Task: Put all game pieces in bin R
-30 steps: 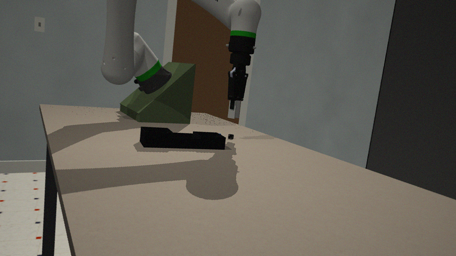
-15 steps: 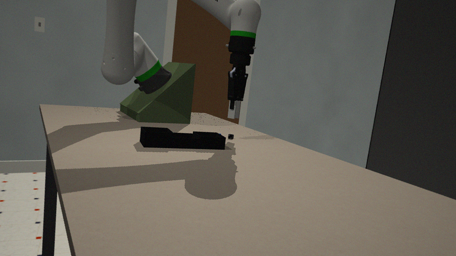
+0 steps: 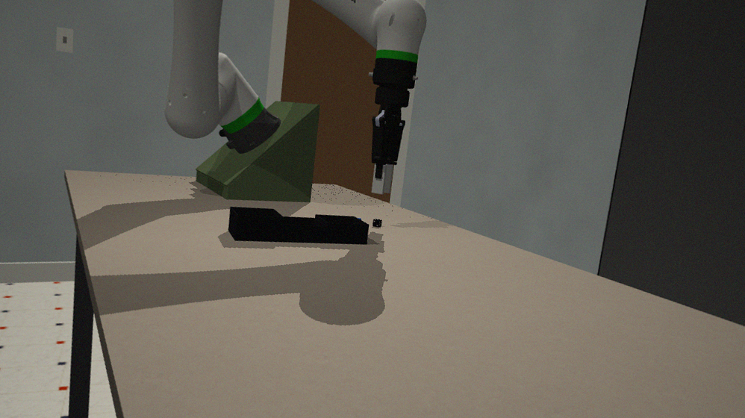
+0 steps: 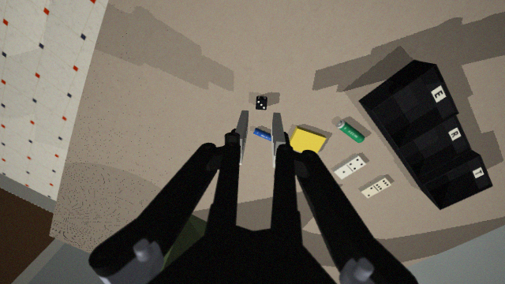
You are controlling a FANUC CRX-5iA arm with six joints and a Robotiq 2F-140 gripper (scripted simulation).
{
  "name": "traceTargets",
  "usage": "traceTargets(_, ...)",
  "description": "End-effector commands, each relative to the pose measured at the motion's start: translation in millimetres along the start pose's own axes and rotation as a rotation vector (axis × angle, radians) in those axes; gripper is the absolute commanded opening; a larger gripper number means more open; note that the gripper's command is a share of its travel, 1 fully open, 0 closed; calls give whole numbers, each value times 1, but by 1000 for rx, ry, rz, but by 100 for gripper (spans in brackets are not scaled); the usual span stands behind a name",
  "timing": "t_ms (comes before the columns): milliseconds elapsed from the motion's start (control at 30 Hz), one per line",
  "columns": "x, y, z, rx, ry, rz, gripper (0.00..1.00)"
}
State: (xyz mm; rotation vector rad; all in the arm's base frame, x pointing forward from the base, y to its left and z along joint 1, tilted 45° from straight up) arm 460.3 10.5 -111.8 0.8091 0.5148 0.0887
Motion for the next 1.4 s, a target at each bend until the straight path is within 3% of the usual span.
traceTargets(0, 0, -8, 0, 0, 0, 0, 19)
traceTargets(533, 0, -64, 0, 0, 0, 0, 19)
traceTargets(1367, 0, -76, 0, 0, 0, 0, 19)
Point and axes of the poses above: the point where the finger pads meet when closed, its own y axis back along the fingers, its own z axis across the jaws, x = y × z, the point moved 3 cm from there along y, back along the fingers, and after that the axes turned 1 degree about y, right-handed, at the moved point
